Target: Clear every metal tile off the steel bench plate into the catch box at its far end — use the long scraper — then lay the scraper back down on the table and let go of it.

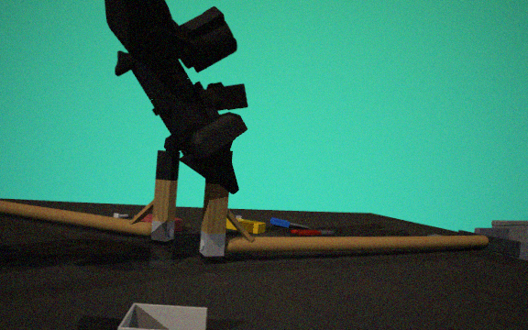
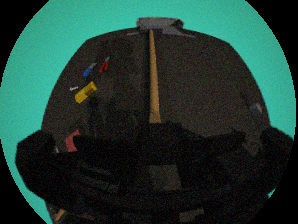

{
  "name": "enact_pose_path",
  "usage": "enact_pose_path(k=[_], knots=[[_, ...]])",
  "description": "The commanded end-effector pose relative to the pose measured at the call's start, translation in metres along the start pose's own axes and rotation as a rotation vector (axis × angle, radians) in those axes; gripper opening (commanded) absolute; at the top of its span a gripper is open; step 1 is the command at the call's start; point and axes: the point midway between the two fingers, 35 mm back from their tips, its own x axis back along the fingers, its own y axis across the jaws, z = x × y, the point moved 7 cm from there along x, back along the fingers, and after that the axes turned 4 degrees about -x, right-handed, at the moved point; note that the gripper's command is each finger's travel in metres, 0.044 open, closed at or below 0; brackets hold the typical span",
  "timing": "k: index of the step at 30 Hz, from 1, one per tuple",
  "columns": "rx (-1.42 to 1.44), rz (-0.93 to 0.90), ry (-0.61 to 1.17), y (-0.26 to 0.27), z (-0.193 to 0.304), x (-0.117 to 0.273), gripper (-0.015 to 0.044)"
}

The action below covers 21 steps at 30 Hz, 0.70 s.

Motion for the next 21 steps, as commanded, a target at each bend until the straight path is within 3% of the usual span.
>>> enact_pose_path(k=[1, 21], knots=[[-0.011, -0.001, -0.016, -0.002, 0.002, 0.007, 0.0], [-0.011, 0.0, -0.019, -0.008, 0.025, 0.019, 0.0]])
